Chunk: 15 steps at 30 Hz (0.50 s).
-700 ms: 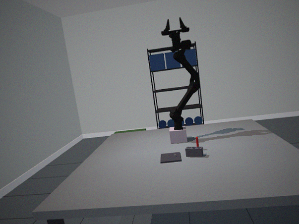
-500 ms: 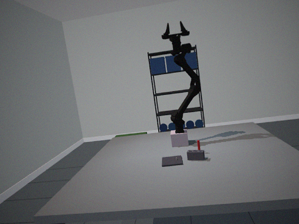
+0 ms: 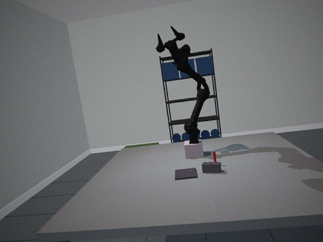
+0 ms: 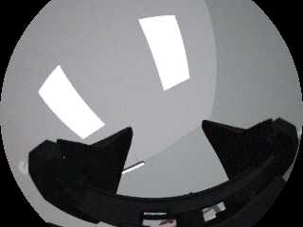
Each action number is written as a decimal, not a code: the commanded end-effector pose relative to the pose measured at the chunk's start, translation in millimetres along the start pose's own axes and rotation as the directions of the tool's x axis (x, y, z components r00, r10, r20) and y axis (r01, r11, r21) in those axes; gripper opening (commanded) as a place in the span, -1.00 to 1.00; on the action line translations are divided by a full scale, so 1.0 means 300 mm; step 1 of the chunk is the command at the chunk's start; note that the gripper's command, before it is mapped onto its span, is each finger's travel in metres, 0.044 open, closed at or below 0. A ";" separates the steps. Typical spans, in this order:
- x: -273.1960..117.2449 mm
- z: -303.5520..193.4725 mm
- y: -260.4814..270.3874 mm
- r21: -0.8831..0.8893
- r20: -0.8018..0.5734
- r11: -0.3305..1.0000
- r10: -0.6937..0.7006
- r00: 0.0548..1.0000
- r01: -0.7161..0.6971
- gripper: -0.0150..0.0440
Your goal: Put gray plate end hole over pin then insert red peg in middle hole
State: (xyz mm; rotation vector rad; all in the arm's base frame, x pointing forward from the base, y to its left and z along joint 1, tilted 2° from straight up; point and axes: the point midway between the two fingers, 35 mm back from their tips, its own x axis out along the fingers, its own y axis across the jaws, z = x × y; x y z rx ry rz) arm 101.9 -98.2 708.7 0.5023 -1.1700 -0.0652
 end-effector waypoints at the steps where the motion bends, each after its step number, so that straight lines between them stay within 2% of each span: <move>1: 0.020 -0.083 -0.126 -0.041 -0.067 0.995 -0.097 0.993 0.095 1.00; 8: 0.004 -0.371 -0.395 -0.202 -0.311 0.947 -0.304 0.901 0.250 1.00; 15: -0.101 -0.710 -0.569 -0.372 -0.561 0.899 -0.415 0.716 0.230 1.00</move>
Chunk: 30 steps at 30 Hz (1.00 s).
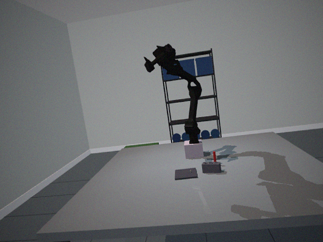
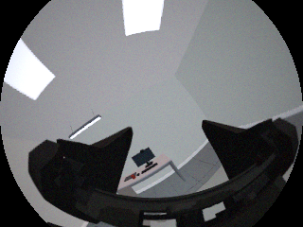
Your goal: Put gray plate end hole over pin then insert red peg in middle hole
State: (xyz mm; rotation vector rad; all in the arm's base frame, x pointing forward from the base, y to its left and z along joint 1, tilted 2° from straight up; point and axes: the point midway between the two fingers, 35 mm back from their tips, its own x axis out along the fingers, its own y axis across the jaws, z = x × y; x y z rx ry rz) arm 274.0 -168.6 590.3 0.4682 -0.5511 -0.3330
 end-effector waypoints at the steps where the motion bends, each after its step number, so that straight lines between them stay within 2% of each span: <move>1: 0.063 -0.239 -0.048 -0.103 -0.201 0.994 -0.041 0.979 0.020 1.00; 6: 0.081 -0.520 -0.062 -0.239 -0.426 0.970 -0.067 0.902 -0.041 1.00; 9: 0.062 -0.693 -0.060 -0.323 -0.558 0.939 -0.087 0.825 -0.120 1.00; 14: -0.016 -0.967 -0.046 -0.416 -0.747 0.852 -0.121 0.653 -0.318 1.00; 18: -0.120 -1.165 -0.051 -0.426 -0.865 0.743 -0.168 0.473 -0.515 1.00; 24: -0.333 -1.410 -0.059 -0.275 -0.954 0.524 -0.254 0.160 -0.806 1.00; 30: -0.606 -1.581 -0.072 0.089 -0.912 0.248 -0.370 -0.179 -0.965 1.00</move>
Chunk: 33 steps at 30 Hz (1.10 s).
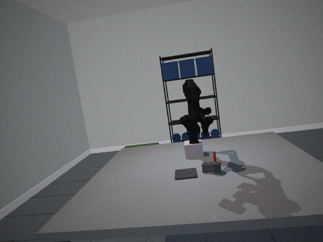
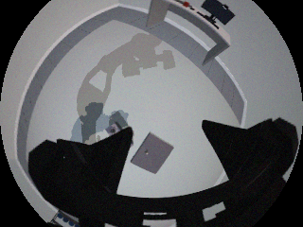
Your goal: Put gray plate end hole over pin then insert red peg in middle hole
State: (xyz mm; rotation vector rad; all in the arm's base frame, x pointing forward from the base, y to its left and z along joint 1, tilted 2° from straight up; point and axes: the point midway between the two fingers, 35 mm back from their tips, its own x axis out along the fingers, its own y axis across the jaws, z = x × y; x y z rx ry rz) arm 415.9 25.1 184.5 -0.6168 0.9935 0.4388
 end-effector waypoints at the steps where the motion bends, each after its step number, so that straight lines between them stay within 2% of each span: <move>1: 0.099 -0.065 0.181 -0.258 -0.186 0.943 0.166 0.969 -0.211 1.00; 5: 0.142 -0.126 0.321 -0.428 -0.341 0.808 0.271 0.900 -0.405 1.00; 13: 0.145 -0.142 0.340 -0.435 -0.349 0.799 0.275 0.896 -0.415 1.00; 18: 0.322 -0.215 0.397 -0.435 -0.349 0.799 0.275 0.896 -0.415 1.00; 33: 0.382 -0.247 0.423 -0.435 -0.349 0.799 0.276 0.895 -0.416 1.00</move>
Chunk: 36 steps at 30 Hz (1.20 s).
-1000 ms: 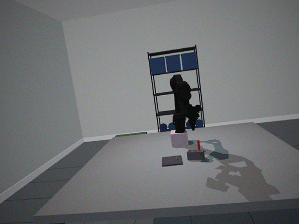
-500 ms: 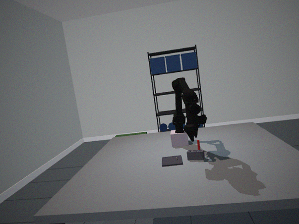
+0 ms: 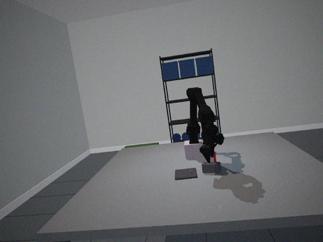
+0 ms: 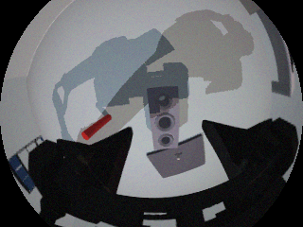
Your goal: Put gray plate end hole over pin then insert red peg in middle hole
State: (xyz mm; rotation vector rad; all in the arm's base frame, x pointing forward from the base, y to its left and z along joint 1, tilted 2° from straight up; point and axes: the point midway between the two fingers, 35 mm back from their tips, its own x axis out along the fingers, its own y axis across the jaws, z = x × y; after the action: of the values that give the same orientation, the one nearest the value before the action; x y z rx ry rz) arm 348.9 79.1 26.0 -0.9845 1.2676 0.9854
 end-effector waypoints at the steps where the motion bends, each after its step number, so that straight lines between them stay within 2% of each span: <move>1: 0.027 -0.003 0.003 0.000 -0.005 1.000 0.004 1.000 -0.004 1.00; 36: 0.206 -0.006 0.009 0.000 -0.005 1.000 0.004 1.000 -0.004 1.00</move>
State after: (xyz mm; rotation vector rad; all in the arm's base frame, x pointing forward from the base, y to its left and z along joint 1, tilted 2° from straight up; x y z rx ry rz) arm 351.2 81.2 -29.7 -0.9870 1.2640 0.9864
